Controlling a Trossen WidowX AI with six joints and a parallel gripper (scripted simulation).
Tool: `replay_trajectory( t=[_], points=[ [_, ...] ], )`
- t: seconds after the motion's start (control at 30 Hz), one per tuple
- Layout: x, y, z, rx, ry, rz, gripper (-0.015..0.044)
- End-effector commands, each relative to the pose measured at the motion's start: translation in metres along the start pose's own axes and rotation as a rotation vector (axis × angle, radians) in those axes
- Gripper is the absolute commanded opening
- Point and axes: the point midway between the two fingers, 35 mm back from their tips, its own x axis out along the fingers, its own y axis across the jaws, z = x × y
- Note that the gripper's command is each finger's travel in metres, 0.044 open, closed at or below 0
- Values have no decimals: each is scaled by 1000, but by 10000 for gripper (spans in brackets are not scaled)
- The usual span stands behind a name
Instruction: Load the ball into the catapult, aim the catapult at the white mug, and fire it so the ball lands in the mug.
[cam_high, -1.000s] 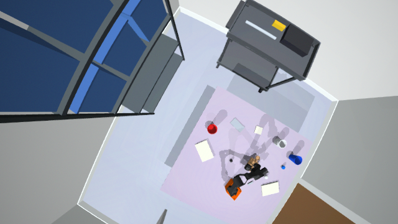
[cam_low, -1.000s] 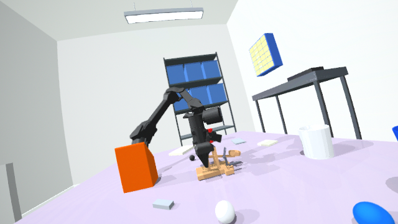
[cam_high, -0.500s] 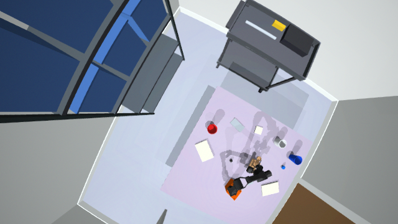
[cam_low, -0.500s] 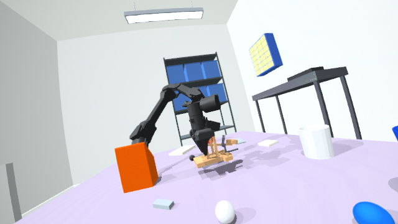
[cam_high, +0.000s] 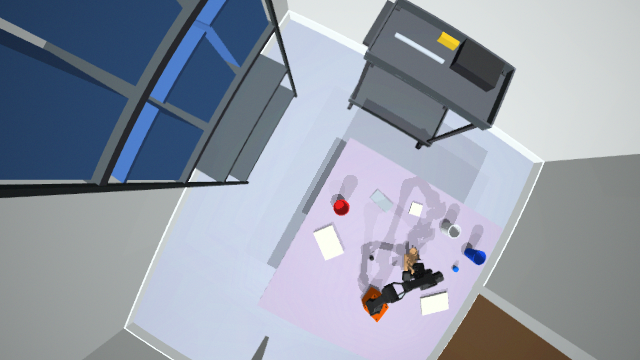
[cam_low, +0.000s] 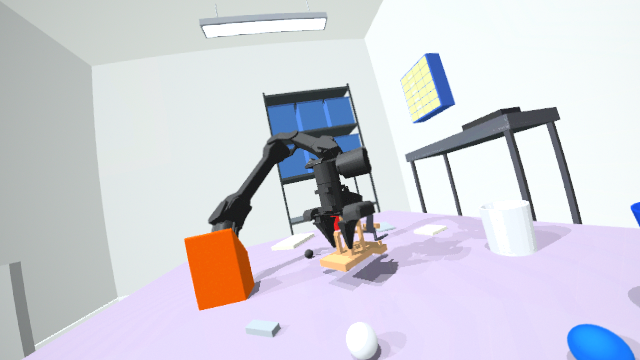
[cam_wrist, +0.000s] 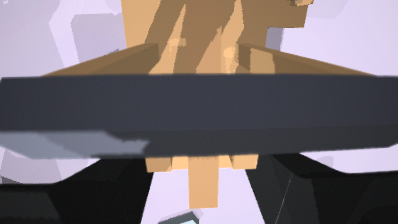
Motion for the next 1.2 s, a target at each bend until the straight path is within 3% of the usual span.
replay_trajectory(
  t=[0.0, 0.23, 1.17],
  points=[
    [-4, -15, 2, -126, -5, -11, 0],
    [-2, -42, 3, -343, -4, -12, 0],
    [31, -47, 5, -350, -4, -12, 0]
  ],
)
